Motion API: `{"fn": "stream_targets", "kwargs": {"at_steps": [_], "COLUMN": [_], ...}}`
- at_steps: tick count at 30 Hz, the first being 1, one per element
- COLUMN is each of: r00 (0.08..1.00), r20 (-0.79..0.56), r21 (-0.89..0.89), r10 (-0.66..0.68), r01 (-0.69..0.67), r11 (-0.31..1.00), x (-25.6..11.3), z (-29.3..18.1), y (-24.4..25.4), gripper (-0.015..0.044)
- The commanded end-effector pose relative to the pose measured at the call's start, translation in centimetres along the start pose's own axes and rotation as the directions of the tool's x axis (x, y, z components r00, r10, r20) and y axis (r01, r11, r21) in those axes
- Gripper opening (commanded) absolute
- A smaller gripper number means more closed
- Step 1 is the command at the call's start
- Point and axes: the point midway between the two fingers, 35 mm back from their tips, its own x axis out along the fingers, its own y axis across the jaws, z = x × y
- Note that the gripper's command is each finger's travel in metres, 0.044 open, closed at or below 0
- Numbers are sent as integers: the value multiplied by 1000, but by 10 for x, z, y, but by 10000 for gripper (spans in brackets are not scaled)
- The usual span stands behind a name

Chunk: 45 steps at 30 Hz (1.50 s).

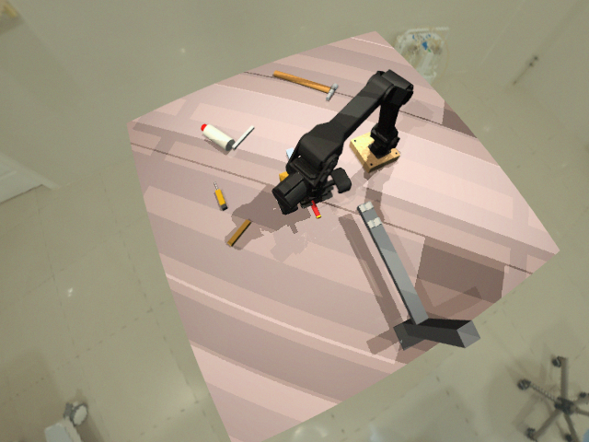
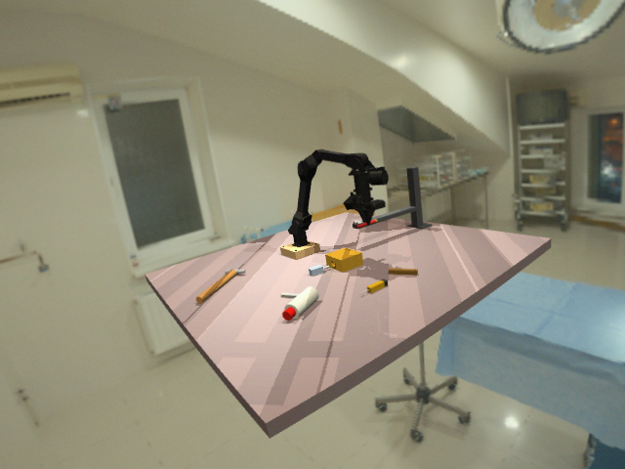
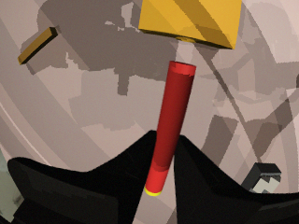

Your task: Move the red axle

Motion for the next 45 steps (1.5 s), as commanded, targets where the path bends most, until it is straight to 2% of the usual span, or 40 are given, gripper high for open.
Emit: {"fn": "stream_targets", "kwargs": {"at_steps": [1, 16, 29, 45], "r00": [1000, 1000, 1000, 1000], "r20": [1, -4, -7, -7], "r21": [1, 0, -1, 1], "r10": [-3, -9, -15, -15], "r01": [3, 9, 15, 15], "r11": [1000, 1000, 1000, 1000], "x": [-2, -4, -3, 10], "z": [-4, -60, -88, -89], "y": [-4, -74, -143, -146], "gripper": [0, 0, 0, 0]}}
